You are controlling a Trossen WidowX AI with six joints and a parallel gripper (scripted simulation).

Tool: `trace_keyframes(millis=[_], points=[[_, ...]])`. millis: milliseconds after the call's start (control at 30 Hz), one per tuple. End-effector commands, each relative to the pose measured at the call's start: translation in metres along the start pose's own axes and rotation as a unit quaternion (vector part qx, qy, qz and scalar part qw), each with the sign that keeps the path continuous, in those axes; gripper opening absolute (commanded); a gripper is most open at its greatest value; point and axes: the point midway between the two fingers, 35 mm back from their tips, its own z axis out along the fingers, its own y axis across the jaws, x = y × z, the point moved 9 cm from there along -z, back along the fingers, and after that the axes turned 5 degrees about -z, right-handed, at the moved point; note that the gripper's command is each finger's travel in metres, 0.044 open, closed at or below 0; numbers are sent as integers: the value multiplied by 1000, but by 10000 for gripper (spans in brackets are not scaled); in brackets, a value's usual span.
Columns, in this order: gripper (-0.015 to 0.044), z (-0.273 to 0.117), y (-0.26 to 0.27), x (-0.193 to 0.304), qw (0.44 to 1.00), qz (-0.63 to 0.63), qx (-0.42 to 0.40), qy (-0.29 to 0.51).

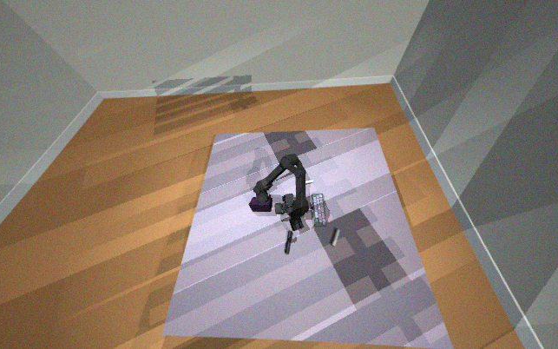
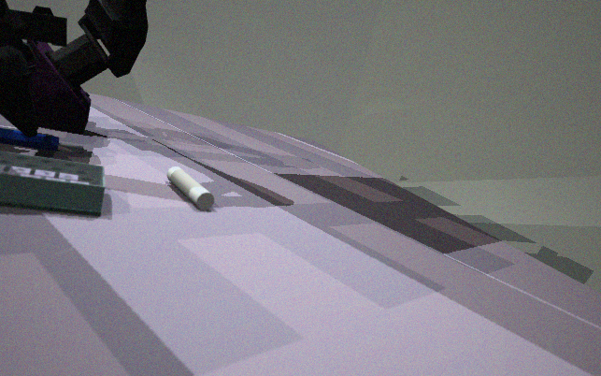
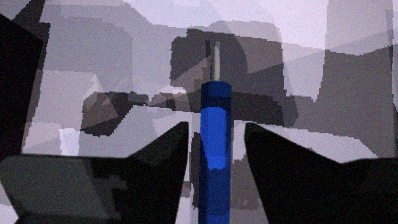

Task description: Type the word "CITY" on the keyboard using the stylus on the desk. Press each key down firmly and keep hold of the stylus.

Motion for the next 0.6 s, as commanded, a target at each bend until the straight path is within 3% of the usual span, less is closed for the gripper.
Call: trace_keyframes(millis=[0, 300, 433, 567], points=[[150, 4, 1, 2, 1000, 4, 3, -2], [150, 10, 1, 5, 1000, 4, 3, -2], [45, 8, 1, 4, 1000, 0, 0, -1], [18, 8, 1, 4, 1000, 0, 0, -1]])
